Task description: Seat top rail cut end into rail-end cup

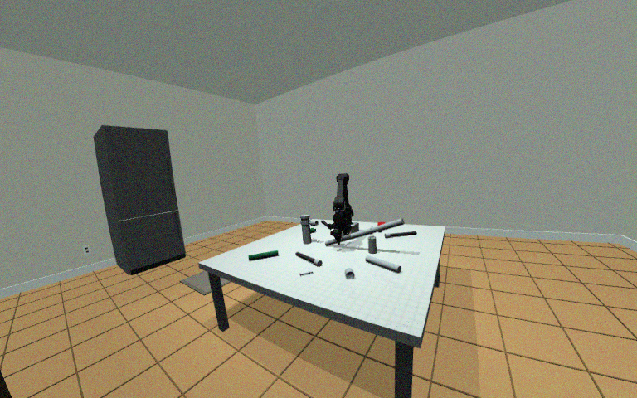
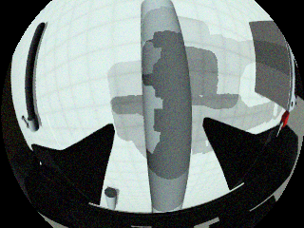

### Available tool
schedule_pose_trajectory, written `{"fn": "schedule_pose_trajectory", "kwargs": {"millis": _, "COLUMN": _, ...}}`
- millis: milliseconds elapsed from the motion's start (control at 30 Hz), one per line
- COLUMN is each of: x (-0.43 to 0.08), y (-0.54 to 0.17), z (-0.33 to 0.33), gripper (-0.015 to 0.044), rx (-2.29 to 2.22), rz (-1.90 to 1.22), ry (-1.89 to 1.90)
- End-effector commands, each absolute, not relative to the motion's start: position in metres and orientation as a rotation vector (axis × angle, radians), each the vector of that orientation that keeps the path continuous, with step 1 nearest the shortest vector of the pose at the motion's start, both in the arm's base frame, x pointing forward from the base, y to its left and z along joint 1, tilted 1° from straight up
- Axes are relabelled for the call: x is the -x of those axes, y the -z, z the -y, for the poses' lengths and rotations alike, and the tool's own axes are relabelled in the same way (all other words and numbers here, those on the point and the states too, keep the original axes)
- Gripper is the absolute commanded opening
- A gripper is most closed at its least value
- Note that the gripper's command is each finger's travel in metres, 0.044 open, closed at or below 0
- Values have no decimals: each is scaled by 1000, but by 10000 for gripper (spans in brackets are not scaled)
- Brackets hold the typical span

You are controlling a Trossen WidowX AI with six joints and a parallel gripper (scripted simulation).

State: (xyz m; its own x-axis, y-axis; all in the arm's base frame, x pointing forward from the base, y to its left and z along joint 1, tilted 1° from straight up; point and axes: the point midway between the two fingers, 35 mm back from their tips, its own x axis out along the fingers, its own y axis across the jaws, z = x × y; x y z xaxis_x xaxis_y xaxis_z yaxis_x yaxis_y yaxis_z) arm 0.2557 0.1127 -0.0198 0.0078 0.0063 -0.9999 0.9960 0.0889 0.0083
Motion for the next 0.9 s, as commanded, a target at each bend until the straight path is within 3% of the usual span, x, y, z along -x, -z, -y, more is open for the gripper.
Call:
{"fn": "schedule_pose_trajectory", "kwargs": {"millis": 0, "x": -253, "y": 25, "z": -111, "gripper": 414, "rx": -1146, "rz": -1251, "ry": 1146}}
{"fn": "schedule_pose_trajectory", "kwargs": {"millis": 333, "x": -253, "y": 25, "z": -111, "gripper": 151, "rx": -1146, "rz": -1251, "ry": 1146}}
{"fn": "schedule_pose_trajectory", "kwargs": {"millis": 600, "x": -253, "y": 25, "z": -111, "gripper": 98, "rx": -1146, "rz": -1251, "ry": 1146}}
{"fn": "schedule_pose_trajectory", "kwargs": {"millis": 733, "x": -252, "y": 21, "z": -112, "gripper": 0, "rx": -1147, "rz": -1251, "ry": 1146}}
{"fn": "schedule_pose_trajectory", "kwargs": {"millis": 867, "x": -253, "y": 17, "z": -110, "gripper": 0, "rx": -1138, "rz": -1242, "ry": 1152}}
